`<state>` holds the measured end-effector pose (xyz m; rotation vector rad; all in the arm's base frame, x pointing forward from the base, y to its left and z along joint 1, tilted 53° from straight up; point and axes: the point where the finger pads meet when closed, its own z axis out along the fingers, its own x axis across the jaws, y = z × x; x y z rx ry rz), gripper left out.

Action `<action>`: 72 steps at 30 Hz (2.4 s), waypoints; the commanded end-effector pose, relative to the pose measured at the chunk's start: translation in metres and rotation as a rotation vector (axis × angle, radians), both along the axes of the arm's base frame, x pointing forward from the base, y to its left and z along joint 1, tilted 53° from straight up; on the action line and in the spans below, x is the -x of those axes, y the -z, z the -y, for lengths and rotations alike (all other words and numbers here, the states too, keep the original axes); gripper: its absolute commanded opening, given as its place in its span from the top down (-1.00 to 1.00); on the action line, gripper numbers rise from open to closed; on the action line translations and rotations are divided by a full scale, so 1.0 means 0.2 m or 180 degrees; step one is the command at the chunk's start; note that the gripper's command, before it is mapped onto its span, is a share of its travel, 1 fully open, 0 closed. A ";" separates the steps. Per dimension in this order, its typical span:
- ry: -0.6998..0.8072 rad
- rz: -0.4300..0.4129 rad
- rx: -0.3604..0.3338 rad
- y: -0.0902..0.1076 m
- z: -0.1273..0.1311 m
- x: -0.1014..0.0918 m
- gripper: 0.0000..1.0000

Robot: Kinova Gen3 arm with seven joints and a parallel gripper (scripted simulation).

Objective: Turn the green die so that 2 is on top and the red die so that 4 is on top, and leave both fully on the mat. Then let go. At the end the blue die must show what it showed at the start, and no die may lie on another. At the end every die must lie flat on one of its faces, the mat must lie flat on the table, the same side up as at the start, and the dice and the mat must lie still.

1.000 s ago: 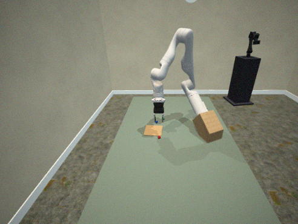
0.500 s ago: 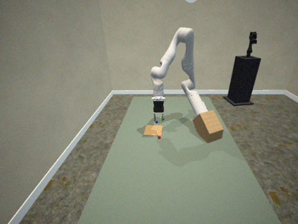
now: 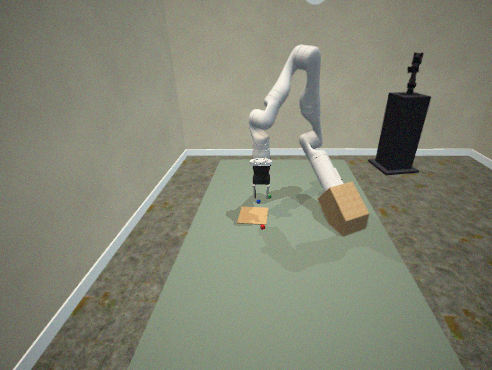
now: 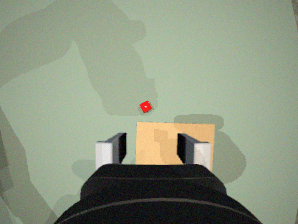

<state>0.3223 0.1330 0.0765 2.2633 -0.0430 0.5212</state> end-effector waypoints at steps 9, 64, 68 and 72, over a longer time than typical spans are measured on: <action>0.0055 0.0118 -0.0035 -0.09 0.05 -0.01 -1.00; 0.0460 0.0731 -0.0257 -0.49 0.40 0.05 -1.00; 0.0460 0.0731 -0.0257 -0.49 0.40 0.05 -1.00; 0.0537 0.0819 -0.0303 -0.54 0.46 0.08 -1.00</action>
